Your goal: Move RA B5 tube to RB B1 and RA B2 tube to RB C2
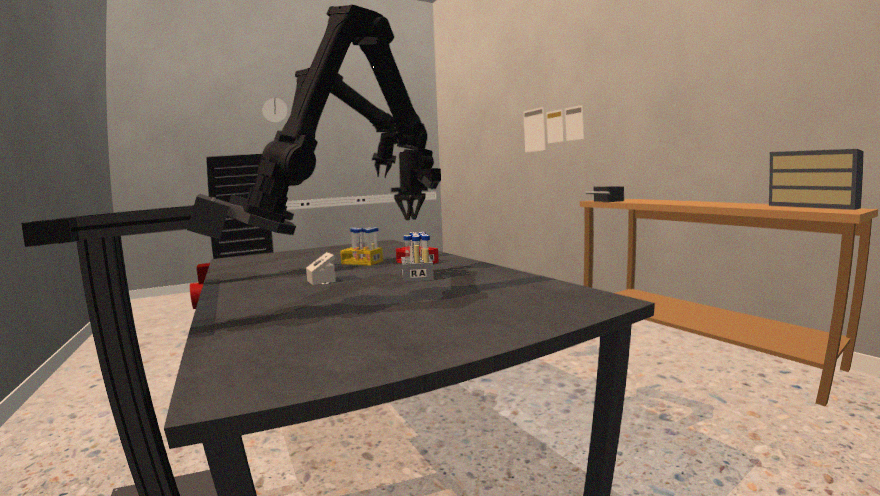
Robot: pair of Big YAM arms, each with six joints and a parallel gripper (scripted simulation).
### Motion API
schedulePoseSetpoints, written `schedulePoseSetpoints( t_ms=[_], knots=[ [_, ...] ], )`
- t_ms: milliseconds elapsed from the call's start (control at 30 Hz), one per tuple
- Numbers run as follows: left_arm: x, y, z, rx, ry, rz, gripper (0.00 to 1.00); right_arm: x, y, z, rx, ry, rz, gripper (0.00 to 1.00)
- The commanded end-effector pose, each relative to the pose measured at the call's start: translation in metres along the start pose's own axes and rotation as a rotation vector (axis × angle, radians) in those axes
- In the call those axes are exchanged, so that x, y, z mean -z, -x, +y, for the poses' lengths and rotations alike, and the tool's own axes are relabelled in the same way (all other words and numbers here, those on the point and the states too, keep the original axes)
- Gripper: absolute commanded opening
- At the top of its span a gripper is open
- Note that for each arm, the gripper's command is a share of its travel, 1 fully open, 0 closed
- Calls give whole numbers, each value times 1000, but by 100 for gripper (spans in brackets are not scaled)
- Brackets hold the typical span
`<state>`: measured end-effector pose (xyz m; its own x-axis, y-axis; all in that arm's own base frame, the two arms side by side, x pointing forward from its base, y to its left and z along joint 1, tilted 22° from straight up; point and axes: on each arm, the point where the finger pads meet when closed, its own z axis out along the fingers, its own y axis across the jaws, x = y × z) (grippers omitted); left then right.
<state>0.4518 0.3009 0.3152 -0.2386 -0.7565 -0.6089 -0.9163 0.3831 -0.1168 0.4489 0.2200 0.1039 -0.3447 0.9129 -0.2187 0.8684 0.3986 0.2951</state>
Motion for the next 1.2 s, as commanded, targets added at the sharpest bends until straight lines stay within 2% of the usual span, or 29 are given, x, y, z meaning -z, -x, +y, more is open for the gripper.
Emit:
schedulePoseSetpoints(
  t_ms=[0, 133, 233, 467, 633, 767, 800, 867, 1167],
  knots=[
    [13, 15, -5, 13, -21, -31, 30, 2, 4, 30, -12, 52, 5, 30],
    [13, 15, -5, 13, -21, -31, 30, -5, 4, 30, -13, 52, 5, 30],
    [13, 15, -5, 13, -21, -31, 30, -2, 5, 32, -16, 61, 6, 30],
    [13, 15, -5, 13, -21, -31, 30, -32, 2, 5, 1, 7, 1, 30],
    [13, 15, -5, 13, -21, -31, 30, -42, 3, 3, -2, 7, 0, 30],
    [13, 15, -5, 13, -21, -31, 30, -39, 0, 4, 3, 14, 2, 30],
    [13, 15, -5, 13, -21, -31, 30, -18, 3, 22, -12, 68, 8, 30],
    [13, 15, -5, 13, -21, -31, 30, -17, 3, 24, -14, 71, 8, 30],
    [13, 15, -5, 13, -21, -31, 30, -44, 3, 4, -2, 11, 1, 30]
  ],
)
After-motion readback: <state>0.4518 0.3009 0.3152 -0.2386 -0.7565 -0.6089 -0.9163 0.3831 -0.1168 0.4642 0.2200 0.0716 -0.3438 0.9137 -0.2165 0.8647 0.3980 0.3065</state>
